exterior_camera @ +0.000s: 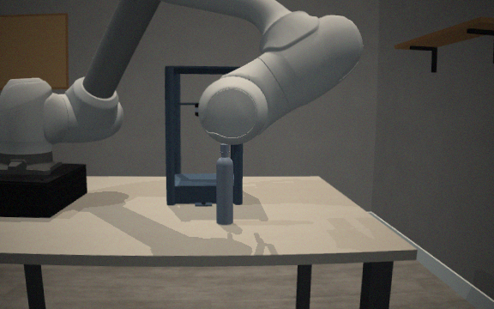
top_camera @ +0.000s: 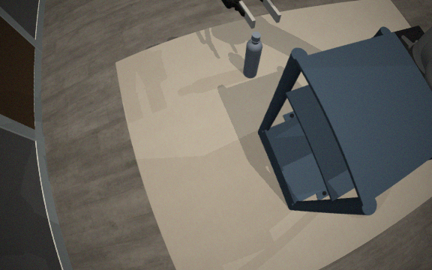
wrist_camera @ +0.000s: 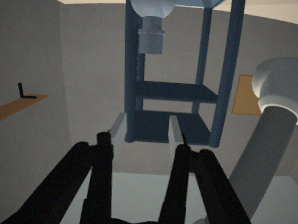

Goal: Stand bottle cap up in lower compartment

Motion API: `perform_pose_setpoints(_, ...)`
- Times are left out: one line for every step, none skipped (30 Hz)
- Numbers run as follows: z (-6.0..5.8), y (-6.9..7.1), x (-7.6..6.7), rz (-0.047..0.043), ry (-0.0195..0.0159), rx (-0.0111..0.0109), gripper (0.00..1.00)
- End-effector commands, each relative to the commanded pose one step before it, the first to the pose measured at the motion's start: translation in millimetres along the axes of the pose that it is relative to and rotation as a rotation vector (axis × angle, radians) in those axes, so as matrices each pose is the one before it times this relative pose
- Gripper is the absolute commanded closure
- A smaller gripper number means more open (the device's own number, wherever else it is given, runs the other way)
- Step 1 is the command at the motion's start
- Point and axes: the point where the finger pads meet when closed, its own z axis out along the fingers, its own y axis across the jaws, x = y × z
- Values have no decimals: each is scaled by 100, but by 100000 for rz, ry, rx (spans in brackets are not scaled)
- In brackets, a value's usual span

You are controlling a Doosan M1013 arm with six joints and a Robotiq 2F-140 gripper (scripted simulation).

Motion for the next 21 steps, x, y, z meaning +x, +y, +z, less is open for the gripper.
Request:
perform_pose_setpoints(197,26,1513,470,-75,-117,64)
perform_pose_setpoints(0,0,285,0,0,0,64)
perform_pose_setpoints(0,-1,289,0,0,0,64)
perform_pose_setpoints(0,0,292,0,0,0,64)
perform_pose_setpoints(0,0,296,0,0,0,64)
perform_pose_setpoints(0,0,0,0,0,0,64)
perform_pose_setpoints(0,0,0,0,0,0,64)
perform_pose_setpoints(0,-1,298,0,0,0,64)
perform_pose_setpoints(0,0,301,0,0,0,64)
perform_pose_setpoints(0,-1,303,0,0,0,64)
perform_pose_setpoints(0,0,305,0,0,0,64)
perform_pose_setpoints(0,0,307,0,0,0,64)
perform_pose_setpoints(0,-1,308,0,0,0,64)
perform_pose_setpoints(0,0,310,0,0,0,64)
perform_pose_setpoints(0,0,311,0,0,0,64)
perform_pose_setpoints(0,-1,311,0,0,0,64)
perform_pose_setpoints(0,0,312,0,0,0,64)
perform_pose_setpoints(0,-1,311,0,0,0,64)
perform_pose_setpoints(0,0,311,0,0,0,64)
perform_pose_setpoints(0,0,311,0,0,0,64)
perform_pose_setpoints(0,-1,310,0,0,0,64)
